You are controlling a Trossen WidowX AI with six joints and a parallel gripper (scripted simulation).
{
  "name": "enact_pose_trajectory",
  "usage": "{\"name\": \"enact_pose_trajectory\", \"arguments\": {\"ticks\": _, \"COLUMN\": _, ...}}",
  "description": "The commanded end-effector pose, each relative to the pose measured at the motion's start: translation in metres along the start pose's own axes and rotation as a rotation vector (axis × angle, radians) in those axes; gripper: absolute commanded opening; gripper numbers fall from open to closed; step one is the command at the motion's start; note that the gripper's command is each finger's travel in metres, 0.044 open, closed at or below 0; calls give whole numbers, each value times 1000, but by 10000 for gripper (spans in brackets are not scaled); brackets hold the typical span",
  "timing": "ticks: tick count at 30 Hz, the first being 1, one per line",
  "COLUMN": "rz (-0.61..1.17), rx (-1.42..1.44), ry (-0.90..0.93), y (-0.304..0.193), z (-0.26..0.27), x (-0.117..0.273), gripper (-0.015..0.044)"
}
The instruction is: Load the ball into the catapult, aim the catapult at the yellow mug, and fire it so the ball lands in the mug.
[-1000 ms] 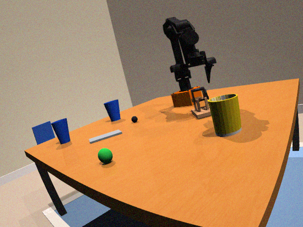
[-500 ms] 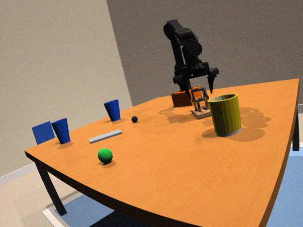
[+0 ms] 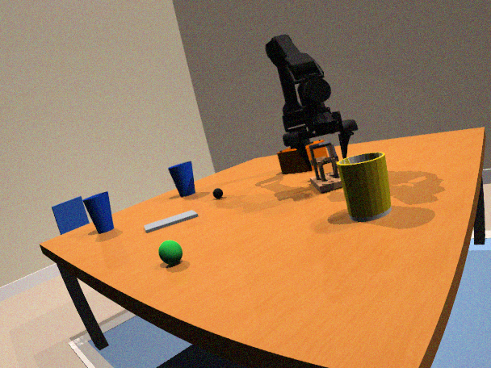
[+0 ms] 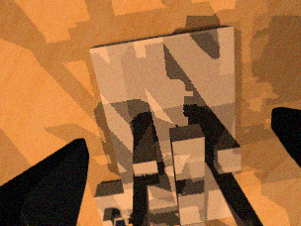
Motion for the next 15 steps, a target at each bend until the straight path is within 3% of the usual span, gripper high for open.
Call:
{"name": "enact_pose_trajectory", "arguments": {"ticks": 1, "rz": 3, "rx": 4, "ry": 0, "y": -1, "z": 0, "x": -7, "gripper": 440}}
{"name": "enact_pose_trajectory", "arguments": {"ticks": 12, "rz": 3, "rx": 4, "ry": 0, "y": -2, "z": 0, "x": -22, "gripper": 440}}
{"name": "enact_pose_trajectory", "arguments": {"ticks": 15, "rz": 2, "rx": 0, "ry": 0, "y": -1, "z": 0, "x": -19, "gripper": 361}}
Point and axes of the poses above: the point midway between the two fingers, 35 mm back from their tips, its own x axis back along the fingers, its own z axis across the jaws, y = z × x, the point moved 7 cm from there along x, back along the fingers, and after that the axes turned 7 degrees about x, right-handed, at the moved point
